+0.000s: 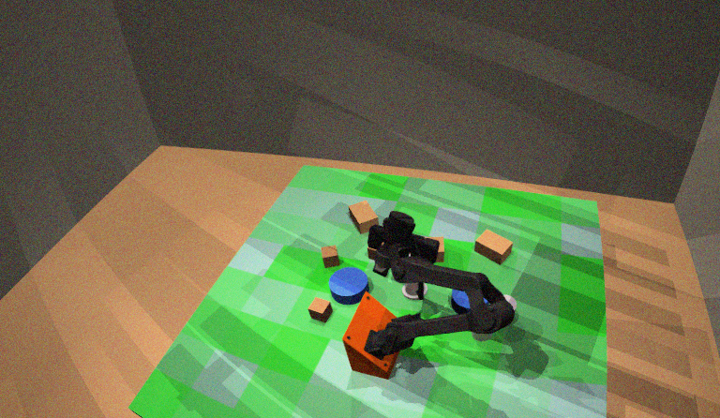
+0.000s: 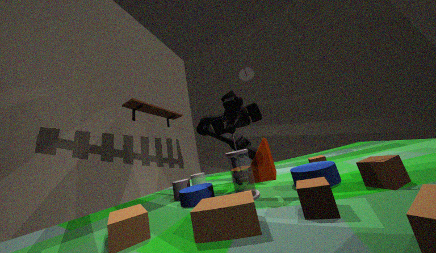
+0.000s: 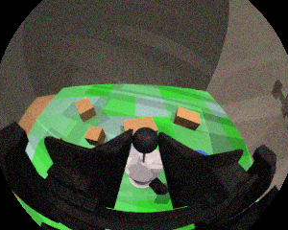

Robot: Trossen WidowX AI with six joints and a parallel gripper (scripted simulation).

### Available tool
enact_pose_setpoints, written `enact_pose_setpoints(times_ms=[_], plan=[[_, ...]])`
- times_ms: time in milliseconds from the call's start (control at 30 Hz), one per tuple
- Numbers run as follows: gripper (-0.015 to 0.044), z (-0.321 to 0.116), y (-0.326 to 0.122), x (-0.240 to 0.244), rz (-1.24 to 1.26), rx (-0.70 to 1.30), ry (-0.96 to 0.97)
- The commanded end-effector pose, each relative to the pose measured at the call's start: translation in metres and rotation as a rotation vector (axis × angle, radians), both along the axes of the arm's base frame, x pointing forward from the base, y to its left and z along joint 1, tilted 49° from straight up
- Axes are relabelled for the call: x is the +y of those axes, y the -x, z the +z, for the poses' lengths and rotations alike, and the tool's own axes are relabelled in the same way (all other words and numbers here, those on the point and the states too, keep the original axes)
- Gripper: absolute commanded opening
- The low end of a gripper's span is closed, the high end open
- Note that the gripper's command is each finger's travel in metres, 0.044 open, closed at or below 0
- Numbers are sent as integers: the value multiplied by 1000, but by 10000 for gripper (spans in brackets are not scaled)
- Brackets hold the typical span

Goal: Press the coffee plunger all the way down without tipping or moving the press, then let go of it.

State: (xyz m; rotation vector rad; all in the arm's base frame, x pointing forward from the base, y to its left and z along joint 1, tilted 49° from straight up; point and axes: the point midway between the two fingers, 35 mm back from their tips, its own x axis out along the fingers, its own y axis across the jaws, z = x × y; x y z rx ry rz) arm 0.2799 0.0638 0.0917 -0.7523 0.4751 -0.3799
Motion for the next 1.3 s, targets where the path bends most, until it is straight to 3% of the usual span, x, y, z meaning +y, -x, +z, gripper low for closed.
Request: enact_pose_setpoints(times_ms=[0, 1267], plan=[[119, -18, 5, -15, -9, 44, 21], [119, -30, -10, -32, -5, 28, 34]])
